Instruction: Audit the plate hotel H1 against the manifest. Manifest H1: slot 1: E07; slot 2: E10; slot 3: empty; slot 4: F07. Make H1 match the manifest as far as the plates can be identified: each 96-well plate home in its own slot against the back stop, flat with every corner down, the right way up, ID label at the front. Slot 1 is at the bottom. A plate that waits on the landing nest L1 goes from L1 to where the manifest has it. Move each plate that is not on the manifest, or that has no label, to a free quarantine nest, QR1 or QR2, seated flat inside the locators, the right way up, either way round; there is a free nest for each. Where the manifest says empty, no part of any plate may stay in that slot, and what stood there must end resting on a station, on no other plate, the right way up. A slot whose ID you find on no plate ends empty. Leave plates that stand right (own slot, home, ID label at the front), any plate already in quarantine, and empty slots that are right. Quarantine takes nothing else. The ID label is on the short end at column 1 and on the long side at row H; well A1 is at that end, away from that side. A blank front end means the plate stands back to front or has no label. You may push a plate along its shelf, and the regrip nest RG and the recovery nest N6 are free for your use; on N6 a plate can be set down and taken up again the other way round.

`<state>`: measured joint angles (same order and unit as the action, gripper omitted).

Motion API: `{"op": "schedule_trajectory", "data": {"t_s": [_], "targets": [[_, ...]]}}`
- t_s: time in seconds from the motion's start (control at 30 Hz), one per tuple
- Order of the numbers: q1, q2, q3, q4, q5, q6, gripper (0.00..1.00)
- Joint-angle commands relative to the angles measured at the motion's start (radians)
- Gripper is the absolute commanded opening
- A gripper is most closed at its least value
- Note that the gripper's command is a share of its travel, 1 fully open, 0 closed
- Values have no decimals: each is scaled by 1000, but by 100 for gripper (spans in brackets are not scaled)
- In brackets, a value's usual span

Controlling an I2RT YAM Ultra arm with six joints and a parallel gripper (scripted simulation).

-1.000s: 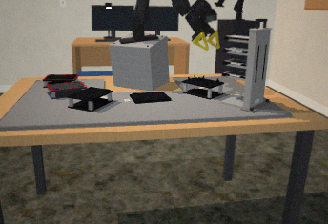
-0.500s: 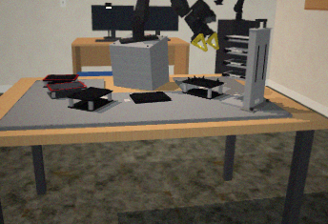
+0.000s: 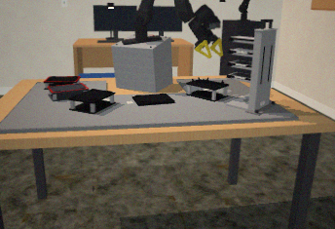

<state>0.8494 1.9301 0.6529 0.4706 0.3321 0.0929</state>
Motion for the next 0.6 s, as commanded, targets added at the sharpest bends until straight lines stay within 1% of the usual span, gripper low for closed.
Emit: {"op": "schedule_trajectory", "data": {"t_s": [0.0,0.03,0.1,0.17,0.2,0.23,0.3,0.33,0.43,0.47,0.57], "targets": [[-4,17,-17,60,-5,-12,100],[-4,23,-5,68,-7,-13,100],[-9,37,-14,85,-8,-14,100],[-9,37,-14,85,-8,-14,100],[-5,8,-21,93,-5,-15,100],[-9,47,-14,101,-7,-15,100],[-16,66,-10,117,-10,-17,100],[-19,70,23,116,-12,-18,100],[-17,81,42,111,-18,-22,100],[-20,70,49,110,-19,-23,100],[-30,103,69,105,-22,-27,100]]}}
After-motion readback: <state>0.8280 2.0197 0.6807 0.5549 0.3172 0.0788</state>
